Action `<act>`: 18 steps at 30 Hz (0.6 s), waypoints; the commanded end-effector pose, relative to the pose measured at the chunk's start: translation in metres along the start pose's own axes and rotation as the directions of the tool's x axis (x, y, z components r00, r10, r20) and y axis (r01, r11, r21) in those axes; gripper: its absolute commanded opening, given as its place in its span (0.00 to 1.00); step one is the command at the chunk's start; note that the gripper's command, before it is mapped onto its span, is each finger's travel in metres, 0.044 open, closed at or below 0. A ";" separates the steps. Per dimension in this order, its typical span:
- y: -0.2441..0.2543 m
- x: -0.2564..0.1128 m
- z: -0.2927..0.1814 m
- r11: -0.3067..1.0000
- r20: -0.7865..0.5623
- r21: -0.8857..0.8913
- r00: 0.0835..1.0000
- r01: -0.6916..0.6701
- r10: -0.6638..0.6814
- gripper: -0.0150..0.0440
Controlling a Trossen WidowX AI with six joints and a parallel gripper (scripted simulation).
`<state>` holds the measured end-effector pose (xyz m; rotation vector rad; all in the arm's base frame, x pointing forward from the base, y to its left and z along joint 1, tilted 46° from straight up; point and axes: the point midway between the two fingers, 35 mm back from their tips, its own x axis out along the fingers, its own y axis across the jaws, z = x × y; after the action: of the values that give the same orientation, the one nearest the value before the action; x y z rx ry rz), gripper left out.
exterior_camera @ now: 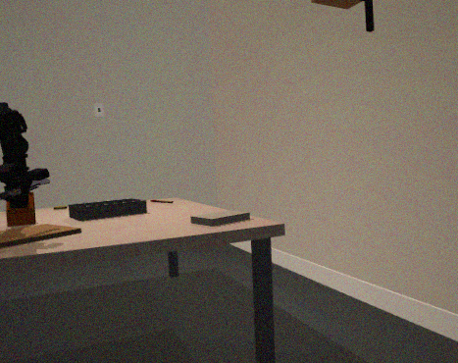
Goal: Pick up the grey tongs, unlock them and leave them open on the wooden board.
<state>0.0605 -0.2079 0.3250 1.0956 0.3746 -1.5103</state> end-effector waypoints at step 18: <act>-0.037 -0.031 0.019 0.999 0.138 0.011 0.989 -0.052 0.050 0.00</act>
<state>0.0198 -0.1969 0.3430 1.0204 0.2560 -1.5347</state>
